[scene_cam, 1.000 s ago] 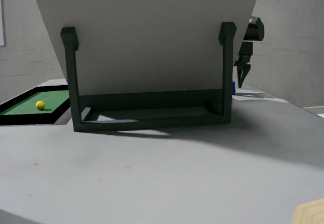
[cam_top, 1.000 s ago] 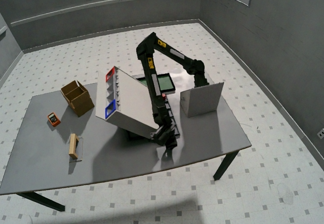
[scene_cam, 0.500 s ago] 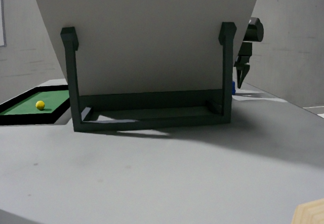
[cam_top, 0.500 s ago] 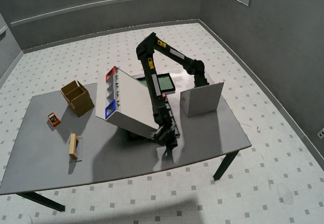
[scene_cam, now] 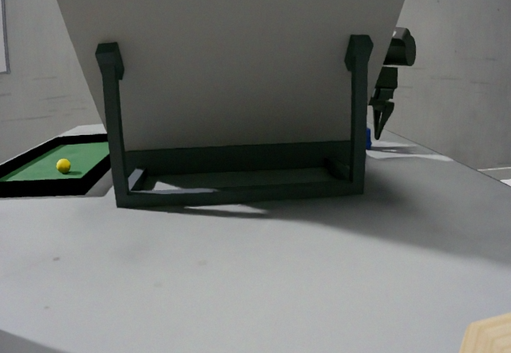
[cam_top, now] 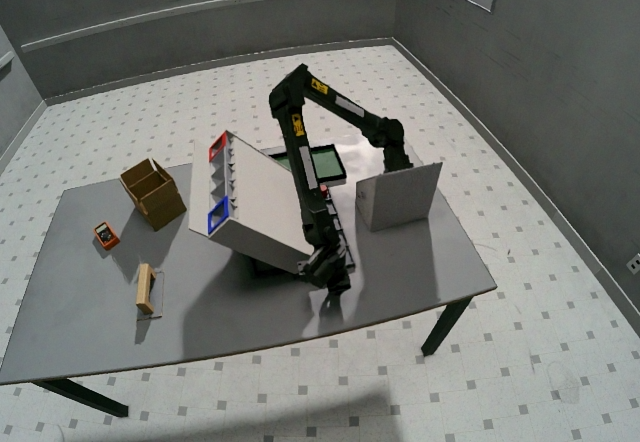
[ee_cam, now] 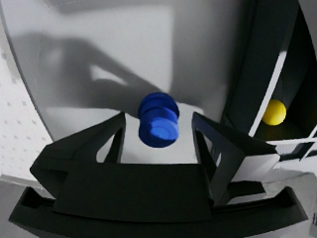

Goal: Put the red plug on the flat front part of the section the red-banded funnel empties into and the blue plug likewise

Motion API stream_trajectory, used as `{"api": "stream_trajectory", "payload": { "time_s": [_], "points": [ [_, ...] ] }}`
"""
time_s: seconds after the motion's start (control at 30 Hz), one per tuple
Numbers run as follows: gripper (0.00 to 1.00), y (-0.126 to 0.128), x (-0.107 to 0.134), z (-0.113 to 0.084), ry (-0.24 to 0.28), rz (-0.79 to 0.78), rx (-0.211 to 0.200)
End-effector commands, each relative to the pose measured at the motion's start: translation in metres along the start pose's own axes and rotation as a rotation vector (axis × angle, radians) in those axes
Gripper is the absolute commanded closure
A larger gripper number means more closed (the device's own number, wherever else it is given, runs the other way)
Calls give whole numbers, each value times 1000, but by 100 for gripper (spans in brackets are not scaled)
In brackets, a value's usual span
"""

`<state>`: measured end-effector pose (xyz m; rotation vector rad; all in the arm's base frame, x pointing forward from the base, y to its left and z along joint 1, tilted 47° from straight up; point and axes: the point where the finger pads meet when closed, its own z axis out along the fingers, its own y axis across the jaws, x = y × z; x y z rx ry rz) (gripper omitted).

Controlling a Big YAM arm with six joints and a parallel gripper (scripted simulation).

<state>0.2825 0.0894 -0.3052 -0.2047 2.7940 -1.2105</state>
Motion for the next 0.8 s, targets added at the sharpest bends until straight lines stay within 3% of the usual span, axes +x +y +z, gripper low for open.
{"api": "stream_trajectory", "payload": {
  "time_s": [0.0, 0.37, 0.4, 0.77],
  "points": [
    [37, 1, -3, 5, 1, 7, -3],
    [37, 1, -3, 5, 1, 7, -3],
    [100, 1, -3, 5, 1, 7, -3],
    [100, 1, -3, 5, 1, 7, -3]
  ]
}}
